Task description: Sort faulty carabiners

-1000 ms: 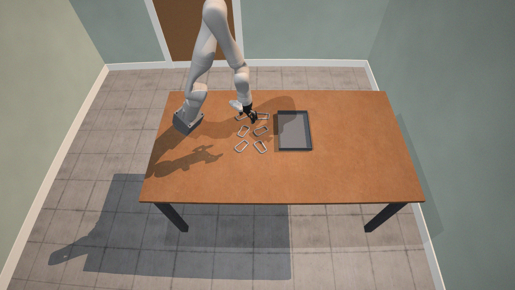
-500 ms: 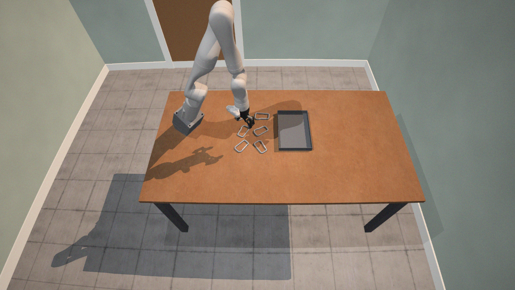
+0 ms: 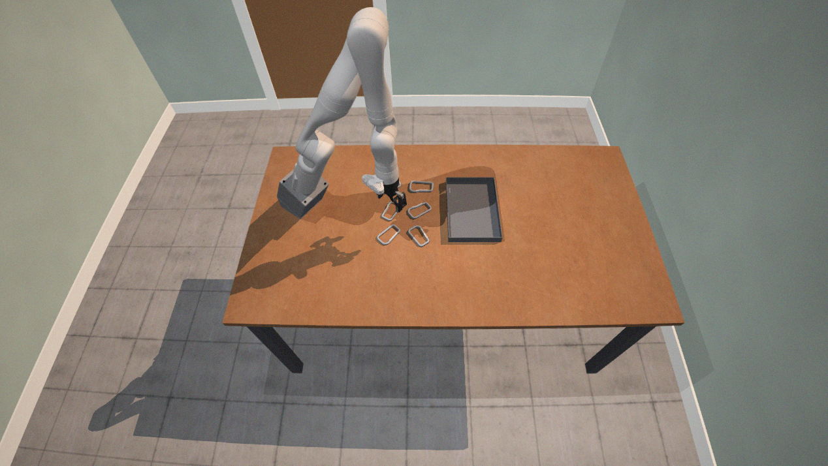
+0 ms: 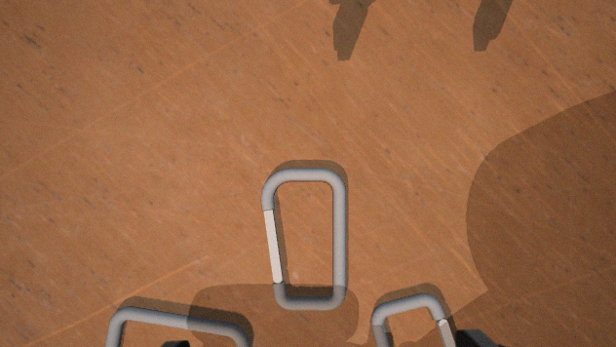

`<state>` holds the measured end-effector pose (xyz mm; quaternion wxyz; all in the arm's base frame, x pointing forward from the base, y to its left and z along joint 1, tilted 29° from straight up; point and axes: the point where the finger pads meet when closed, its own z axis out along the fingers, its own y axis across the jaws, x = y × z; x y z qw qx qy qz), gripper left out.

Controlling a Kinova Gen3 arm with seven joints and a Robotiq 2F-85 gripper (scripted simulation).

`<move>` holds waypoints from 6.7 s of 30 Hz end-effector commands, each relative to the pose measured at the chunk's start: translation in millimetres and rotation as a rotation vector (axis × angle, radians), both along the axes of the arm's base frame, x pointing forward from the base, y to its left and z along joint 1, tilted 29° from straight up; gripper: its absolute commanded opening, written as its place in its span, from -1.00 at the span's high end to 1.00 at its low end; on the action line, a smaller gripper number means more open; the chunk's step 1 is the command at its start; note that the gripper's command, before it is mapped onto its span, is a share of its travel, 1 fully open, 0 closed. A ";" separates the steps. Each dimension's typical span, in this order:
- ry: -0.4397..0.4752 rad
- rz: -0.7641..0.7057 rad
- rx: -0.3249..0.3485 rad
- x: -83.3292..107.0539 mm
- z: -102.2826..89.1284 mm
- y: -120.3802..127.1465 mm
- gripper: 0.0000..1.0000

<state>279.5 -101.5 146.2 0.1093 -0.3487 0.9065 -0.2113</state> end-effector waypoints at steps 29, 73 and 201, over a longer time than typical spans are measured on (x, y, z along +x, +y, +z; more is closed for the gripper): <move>-0.032 -0.042 0.008 3.3 -39.3 -37.3 -1.00; -0.030 -0.042 0.008 13.3 -66.0 -47.4 -1.00; -0.037 -0.045 0.012 43.2 -132.6 -72.5 -0.50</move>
